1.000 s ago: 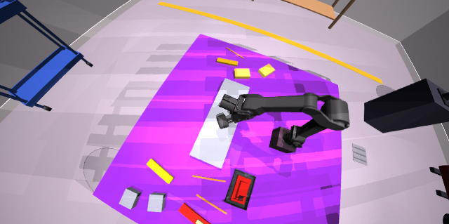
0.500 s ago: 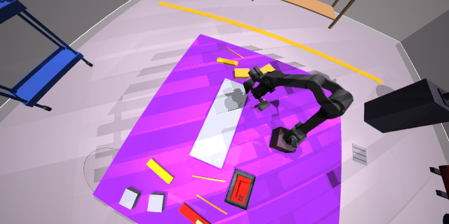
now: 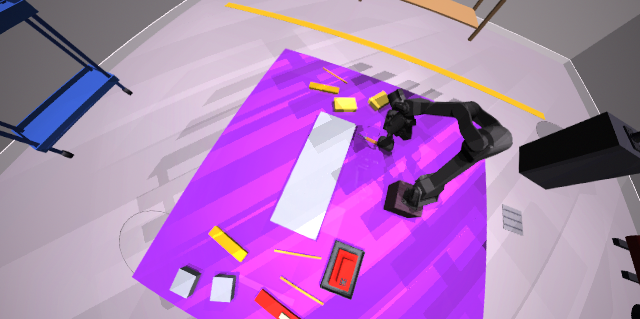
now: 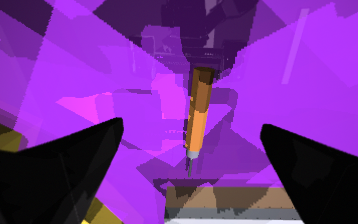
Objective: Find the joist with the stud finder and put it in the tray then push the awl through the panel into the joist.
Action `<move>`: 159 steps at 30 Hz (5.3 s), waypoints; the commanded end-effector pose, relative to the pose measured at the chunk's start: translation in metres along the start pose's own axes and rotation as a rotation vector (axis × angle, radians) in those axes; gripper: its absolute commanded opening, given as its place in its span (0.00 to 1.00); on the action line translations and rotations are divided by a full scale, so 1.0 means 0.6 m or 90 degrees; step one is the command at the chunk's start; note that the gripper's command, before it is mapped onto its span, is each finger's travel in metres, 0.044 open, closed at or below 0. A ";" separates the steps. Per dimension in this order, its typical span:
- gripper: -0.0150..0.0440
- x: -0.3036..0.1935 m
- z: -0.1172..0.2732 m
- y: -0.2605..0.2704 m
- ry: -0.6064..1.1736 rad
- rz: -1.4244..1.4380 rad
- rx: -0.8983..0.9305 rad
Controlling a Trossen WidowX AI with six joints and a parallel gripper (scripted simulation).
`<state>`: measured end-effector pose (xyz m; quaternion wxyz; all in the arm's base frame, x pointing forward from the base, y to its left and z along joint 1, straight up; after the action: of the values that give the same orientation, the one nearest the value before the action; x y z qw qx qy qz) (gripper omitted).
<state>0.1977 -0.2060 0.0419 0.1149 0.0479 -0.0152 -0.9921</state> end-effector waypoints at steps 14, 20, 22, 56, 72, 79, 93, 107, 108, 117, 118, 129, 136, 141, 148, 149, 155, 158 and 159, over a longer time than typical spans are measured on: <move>1.00 0.014 -0.002 -0.018 -0.003 -0.020 -0.005; 1.00 0.014 -0.012 -0.017 -0.003 -0.020 -0.005; 1.00 0.015 -0.018 -0.017 -0.003 -0.020 -0.005; 0.87 0.021 -0.086 -0.020 -0.003 -0.021 -0.005; 0.29 0.021 -0.086 -0.020 -0.003 -0.021 -0.005; 0.25 0.014 -0.054 -0.012 -0.003 -0.020 -0.005; 0.25 0.003 0.102 -0.011 -0.003 -0.020 -0.004; 0.25 -0.015 0.110 0.003 0.090 0.116 0.039; 0.25 -0.017 0.109 0.006 0.104 0.138 0.048; 0.25 -0.040 0.107 0.028 0.211 0.343 0.151; 0.25 -0.042 0.107 0.030 0.221 0.366 0.164; 0.25 -0.063 0.120 0.050 0.301 0.628 0.343; 0.25 -0.071 0.134 0.057 0.320 0.796 0.480; 0.25 -0.075 0.146 0.059 0.316 0.916 0.587; 0.25 -0.077 0.164 0.056 0.282 1.081 0.748; 0.25 -0.077 0.167 0.056 0.275 1.104 0.772; 0.25 -0.076 0.183 0.048 0.213 1.239 0.918; 0.25 -0.074 0.191 0.043 0.172 1.303 0.994; 0.25 -0.073 0.193 0.041 0.157 1.324 1.019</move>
<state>0.2380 -0.2219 0.1596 0.7579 0.1864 -0.5864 -0.2168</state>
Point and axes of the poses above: the point midway between the two fingers, 35 mm back from their tips, its own z axis back along the fingers, its own y axis across the jaws, x = y × z, the point moved 5 cm from there along z, back along the fingers, and after that the axes turned 6 degrees about z, right-handed, at the moved point
